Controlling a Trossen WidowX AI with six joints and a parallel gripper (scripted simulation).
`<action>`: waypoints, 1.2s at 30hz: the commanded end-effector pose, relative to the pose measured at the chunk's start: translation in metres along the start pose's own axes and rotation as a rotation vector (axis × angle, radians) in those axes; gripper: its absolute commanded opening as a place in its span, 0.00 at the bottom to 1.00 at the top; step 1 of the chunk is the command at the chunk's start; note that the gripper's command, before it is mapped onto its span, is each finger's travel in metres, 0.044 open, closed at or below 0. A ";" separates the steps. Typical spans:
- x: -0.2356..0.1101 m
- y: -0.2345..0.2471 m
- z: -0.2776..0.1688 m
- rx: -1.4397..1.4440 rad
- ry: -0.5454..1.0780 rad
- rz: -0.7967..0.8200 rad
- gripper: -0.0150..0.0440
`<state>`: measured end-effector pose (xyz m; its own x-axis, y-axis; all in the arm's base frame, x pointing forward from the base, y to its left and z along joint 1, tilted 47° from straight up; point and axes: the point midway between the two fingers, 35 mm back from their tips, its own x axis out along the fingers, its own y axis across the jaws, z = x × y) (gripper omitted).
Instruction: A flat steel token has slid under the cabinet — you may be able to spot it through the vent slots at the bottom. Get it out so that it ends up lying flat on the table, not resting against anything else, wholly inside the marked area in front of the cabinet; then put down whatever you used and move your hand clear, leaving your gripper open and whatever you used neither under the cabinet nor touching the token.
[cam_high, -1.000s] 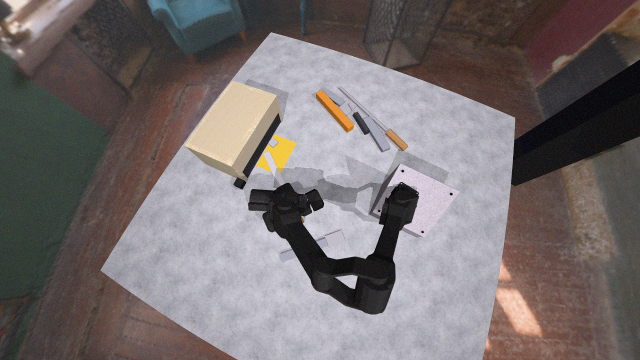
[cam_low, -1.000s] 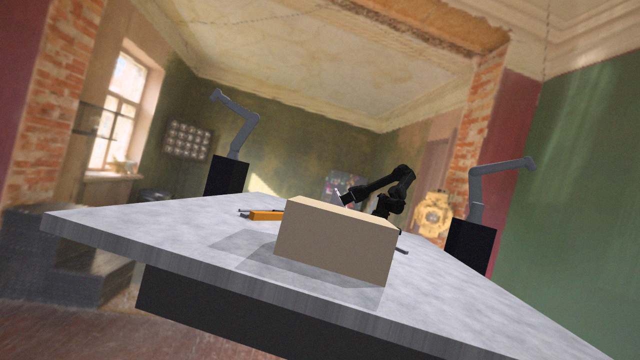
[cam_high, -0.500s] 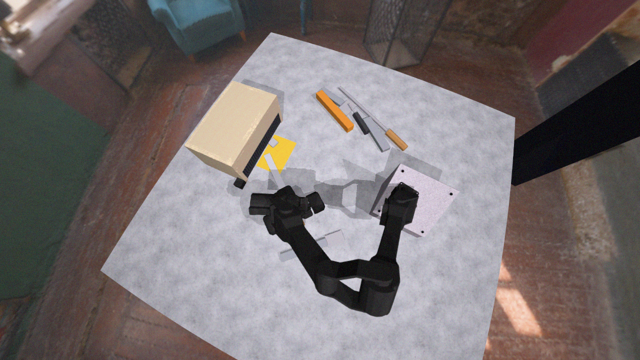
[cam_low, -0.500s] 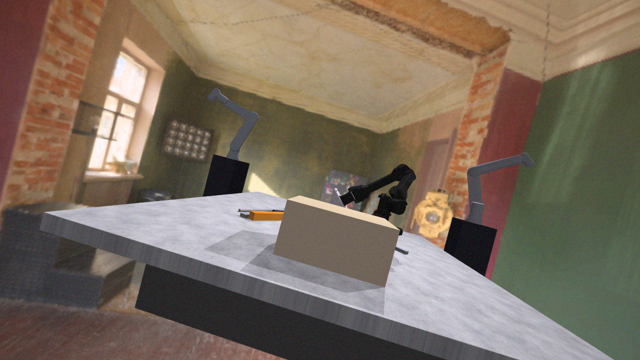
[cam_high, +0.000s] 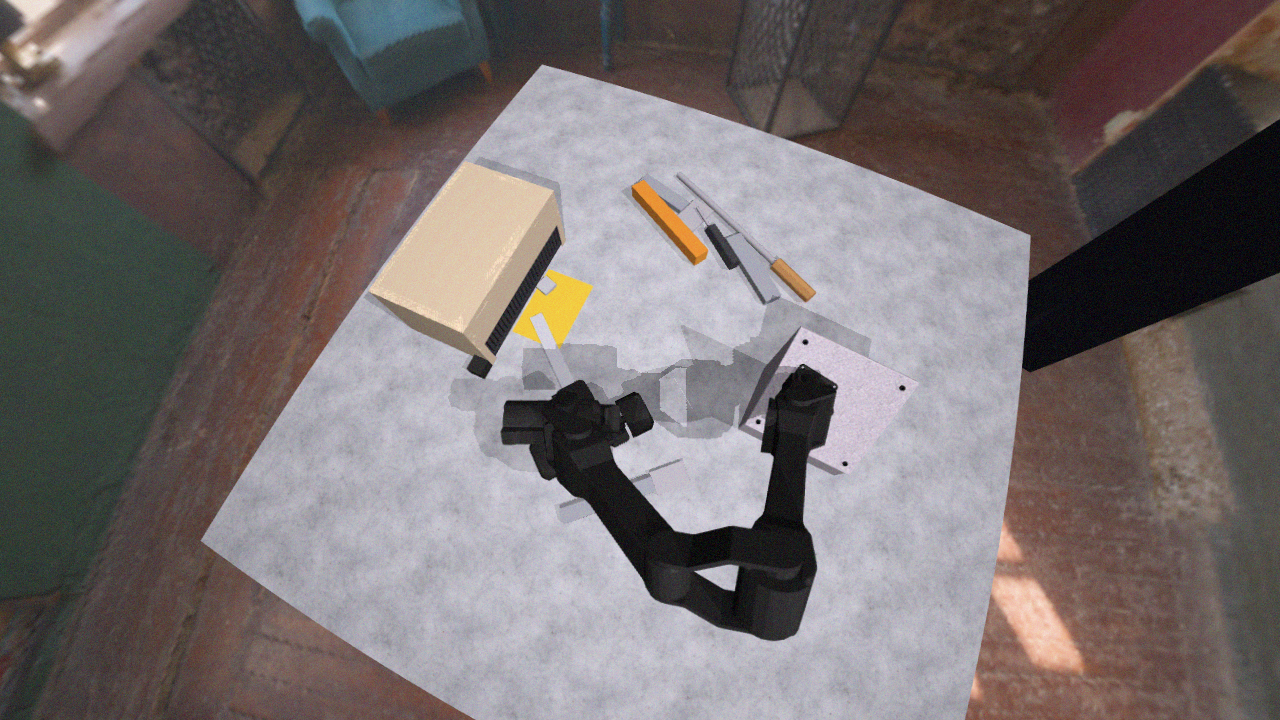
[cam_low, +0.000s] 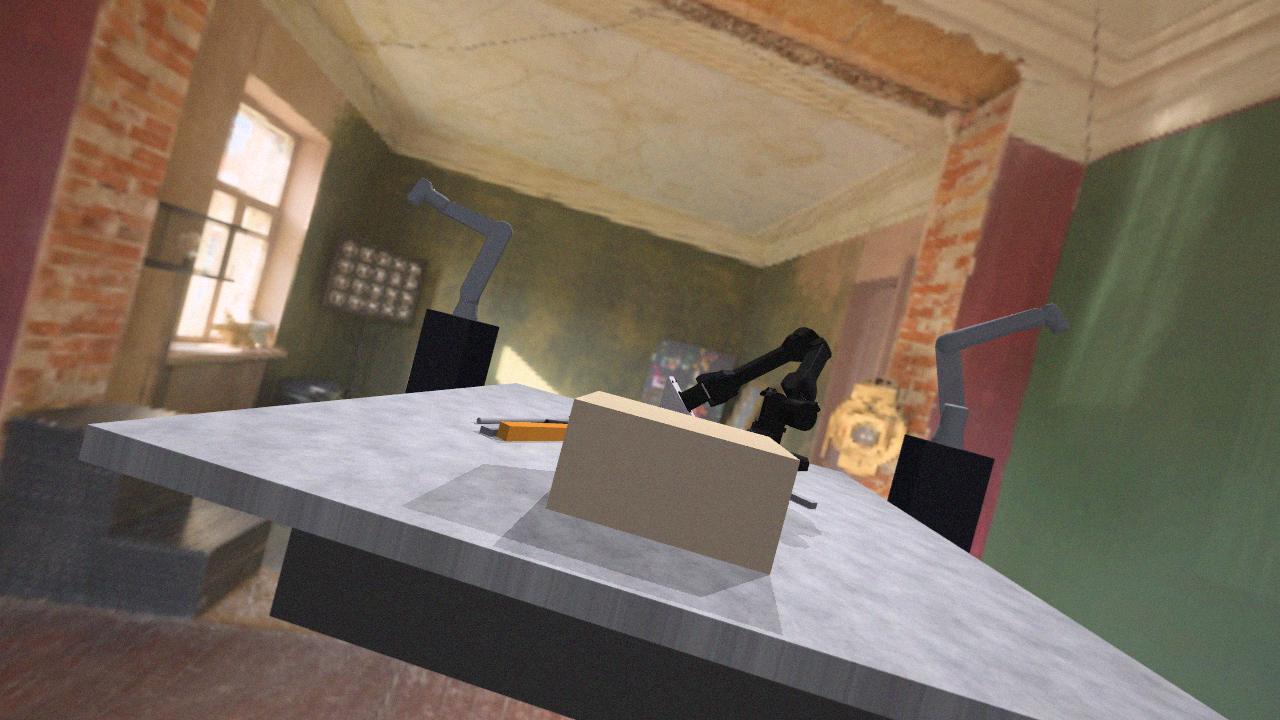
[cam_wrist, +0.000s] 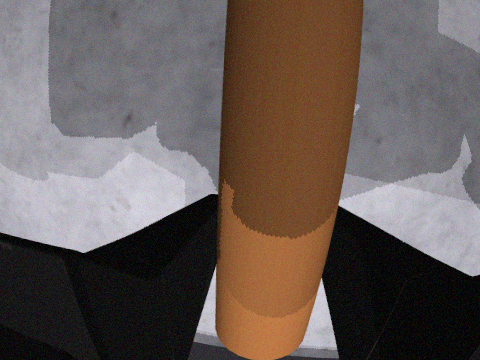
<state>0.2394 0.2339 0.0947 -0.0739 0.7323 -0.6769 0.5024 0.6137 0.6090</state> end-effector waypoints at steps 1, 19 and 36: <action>-0.002 -0.001 -0.006 0.003 0.000 0.002 0.25; -0.002 0.000 -0.026 0.003 0.001 0.001 0.25; -0.003 0.000 -0.045 0.004 0.002 0.002 0.25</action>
<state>0.2045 0.2451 0.1123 -0.0801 0.7313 -0.6774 0.5056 0.6154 0.6046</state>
